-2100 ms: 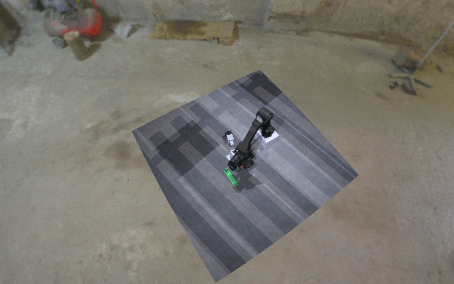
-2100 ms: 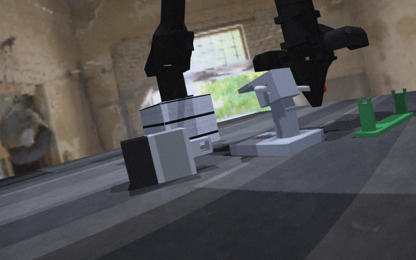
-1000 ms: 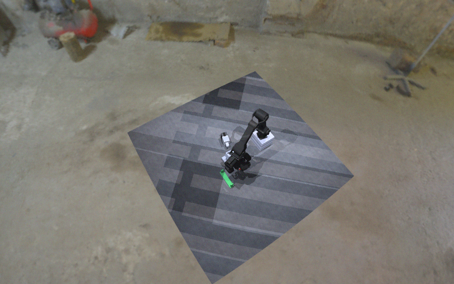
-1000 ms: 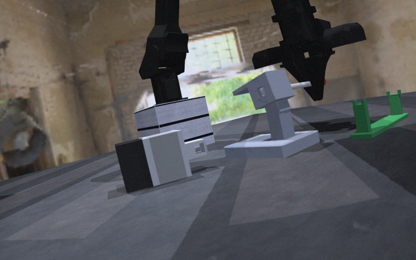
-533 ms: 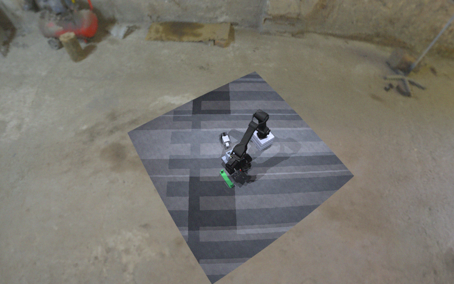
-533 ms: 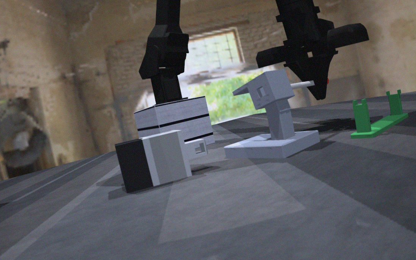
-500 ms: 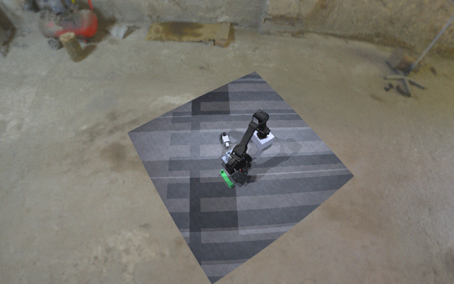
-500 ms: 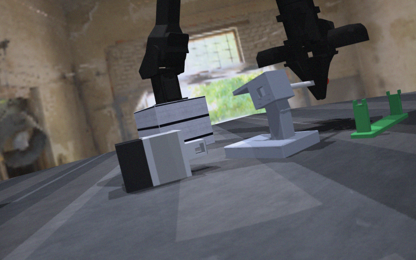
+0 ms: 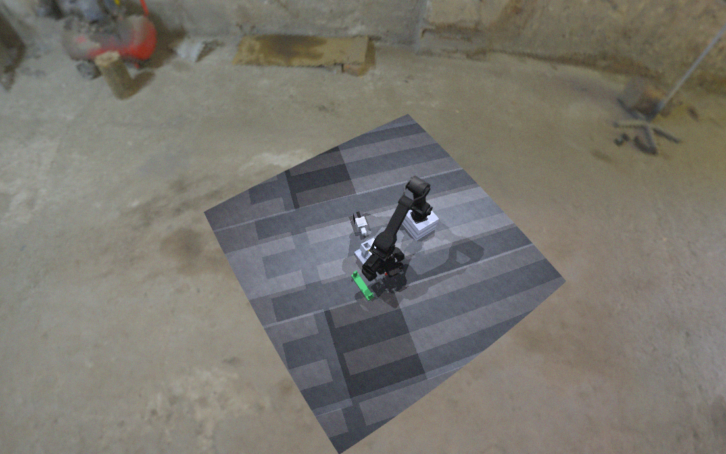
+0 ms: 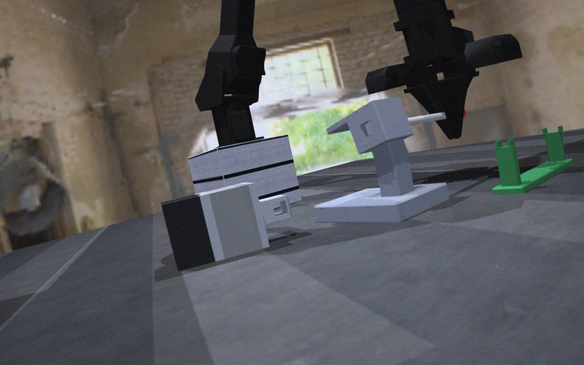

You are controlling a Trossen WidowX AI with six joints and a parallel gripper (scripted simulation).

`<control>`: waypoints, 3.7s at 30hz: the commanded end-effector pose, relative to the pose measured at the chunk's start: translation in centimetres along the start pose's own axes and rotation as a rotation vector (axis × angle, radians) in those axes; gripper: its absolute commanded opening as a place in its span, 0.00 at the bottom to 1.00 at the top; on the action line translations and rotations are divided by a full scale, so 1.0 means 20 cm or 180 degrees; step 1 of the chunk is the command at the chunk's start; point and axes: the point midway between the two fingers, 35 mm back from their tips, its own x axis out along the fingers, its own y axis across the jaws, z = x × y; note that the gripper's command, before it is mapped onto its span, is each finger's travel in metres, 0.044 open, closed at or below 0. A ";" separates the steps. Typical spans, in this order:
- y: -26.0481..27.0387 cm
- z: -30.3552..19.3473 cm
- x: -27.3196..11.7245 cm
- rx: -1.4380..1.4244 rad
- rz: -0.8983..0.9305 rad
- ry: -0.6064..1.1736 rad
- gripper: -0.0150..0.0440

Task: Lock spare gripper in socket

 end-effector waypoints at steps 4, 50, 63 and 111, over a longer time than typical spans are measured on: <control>-0.01 0.03 -0.01 0.0019 -0.0002 -0.0016 0.25; -0.01 0.18 -0.02 0.0028 0.0093 0.0005 0.25; -0.01 0.20 -0.05 0.0024 0.0113 0.0017 0.25; -0.31 0.36 -0.18 0.0108 0.0195 0.0063 0.25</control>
